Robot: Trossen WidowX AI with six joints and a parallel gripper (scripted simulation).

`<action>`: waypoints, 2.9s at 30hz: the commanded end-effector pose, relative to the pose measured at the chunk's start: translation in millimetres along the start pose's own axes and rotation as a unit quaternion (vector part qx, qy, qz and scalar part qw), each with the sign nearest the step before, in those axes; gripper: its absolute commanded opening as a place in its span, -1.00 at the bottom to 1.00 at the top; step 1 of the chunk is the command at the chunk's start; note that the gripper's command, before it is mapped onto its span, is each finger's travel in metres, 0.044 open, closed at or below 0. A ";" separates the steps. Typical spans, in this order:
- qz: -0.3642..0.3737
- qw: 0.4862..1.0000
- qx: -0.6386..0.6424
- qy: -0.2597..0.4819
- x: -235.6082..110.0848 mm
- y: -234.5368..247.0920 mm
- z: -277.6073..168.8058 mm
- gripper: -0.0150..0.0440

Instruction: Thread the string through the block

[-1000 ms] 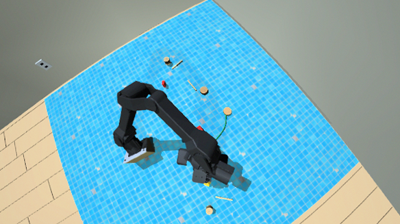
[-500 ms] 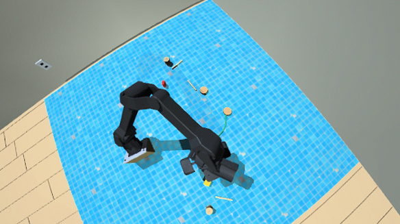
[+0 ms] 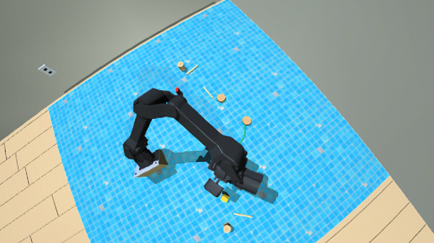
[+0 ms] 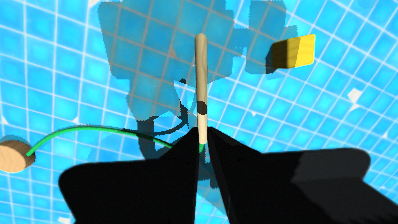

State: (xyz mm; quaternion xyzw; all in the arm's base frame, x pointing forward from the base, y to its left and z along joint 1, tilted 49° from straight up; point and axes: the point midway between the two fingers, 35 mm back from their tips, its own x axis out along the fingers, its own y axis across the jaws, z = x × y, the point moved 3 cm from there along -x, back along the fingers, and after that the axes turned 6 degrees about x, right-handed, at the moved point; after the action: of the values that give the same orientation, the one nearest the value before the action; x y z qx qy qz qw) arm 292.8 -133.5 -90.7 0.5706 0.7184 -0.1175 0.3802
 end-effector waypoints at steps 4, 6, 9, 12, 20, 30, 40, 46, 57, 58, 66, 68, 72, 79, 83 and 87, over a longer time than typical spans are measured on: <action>0.001 0.991 -0.135 0.000 0.3 7.0 2.6 -0.49; 0.001 0.985 -0.171 0.000 0.3 8.6 3.1 -0.49; 0.001 0.975 -0.224 0.000 0.3 11.0 3.8 -0.49; 0.001 0.961 -0.277 0.000 0.3 13.5 4.6 -0.49; 0.001 0.911 -0.413 0.000 0.3 20.0 6.4 -0.49; 0.002 0.822 -0.570 0.000 0.5 28.1 8.4 -0.49; 0.002 0.705 -0.709 -0.001 0.8 36.3 10.4 -0.49; 0.002 0.624 -0.781 -0.001 1.1 41.2 11.3 -0.49; 0.003 0.457 -0.889 -0.002 1.7 50.3 12.7 -0.49; 0.003 0.441 -0.898 -0.002 1.8 51.1 12.8 -0.49; 0.003 0.307 -0.952 -0.002 2.4 57.7 13.6 -0.49; 0.003 0.272 -0.962 -0.002 2.6 59.3 13.7 -0.49; 0.003 0.202 -0.979 -0.003 2.9 62.7 14.0 -0.49; 0.003 0.175 -0.985 -0.003 3.1 63.9 14.1 -0.49; 0.003 0.175 -0.985 -0.003 2.9 63.7 16.1 -0.49; 0.003 0.175 -0.985 -0.003 2.5 63.1 21.3 -0.49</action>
State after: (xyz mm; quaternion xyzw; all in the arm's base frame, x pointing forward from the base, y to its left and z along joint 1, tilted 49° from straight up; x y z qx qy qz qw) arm 357.3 -121.6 -86.6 -0.2709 0.2418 0.6850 0.6316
